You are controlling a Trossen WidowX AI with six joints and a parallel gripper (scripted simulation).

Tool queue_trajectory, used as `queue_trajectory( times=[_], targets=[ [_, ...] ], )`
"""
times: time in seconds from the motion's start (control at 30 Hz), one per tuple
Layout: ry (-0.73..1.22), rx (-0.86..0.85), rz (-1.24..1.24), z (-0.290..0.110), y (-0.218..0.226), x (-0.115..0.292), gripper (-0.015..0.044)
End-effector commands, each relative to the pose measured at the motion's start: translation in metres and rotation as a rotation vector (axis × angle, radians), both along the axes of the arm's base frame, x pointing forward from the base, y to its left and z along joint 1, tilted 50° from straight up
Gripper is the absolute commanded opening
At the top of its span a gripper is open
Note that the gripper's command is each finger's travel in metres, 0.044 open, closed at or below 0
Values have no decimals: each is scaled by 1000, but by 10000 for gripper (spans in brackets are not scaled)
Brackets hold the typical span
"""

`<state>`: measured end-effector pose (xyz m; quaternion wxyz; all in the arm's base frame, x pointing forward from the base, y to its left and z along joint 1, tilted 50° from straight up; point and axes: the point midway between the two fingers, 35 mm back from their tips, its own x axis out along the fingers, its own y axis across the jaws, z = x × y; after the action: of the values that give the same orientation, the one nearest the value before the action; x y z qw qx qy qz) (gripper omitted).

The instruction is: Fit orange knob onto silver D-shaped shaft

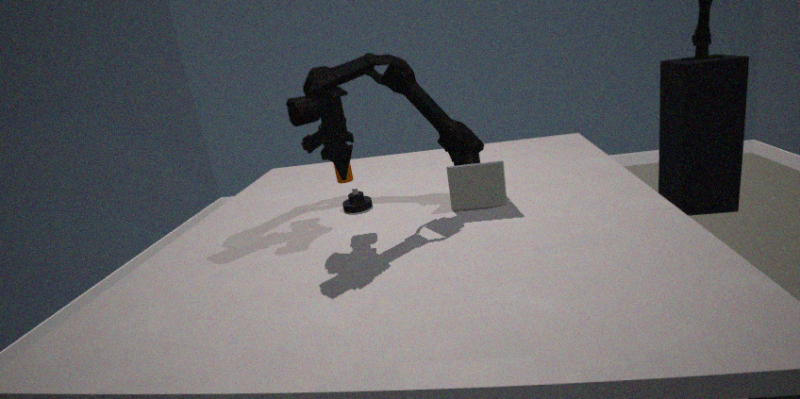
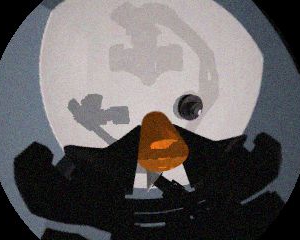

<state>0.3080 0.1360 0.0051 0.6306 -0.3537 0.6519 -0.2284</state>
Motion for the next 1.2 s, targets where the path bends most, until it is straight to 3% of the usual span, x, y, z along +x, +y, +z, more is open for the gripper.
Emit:
queue_trajectory(
  times=[0.0,1.17],
  targets=[
    [-10,10,14,11,-7,5,0],
    [-14,-8,10,67,-102,22,0]
  ],
)
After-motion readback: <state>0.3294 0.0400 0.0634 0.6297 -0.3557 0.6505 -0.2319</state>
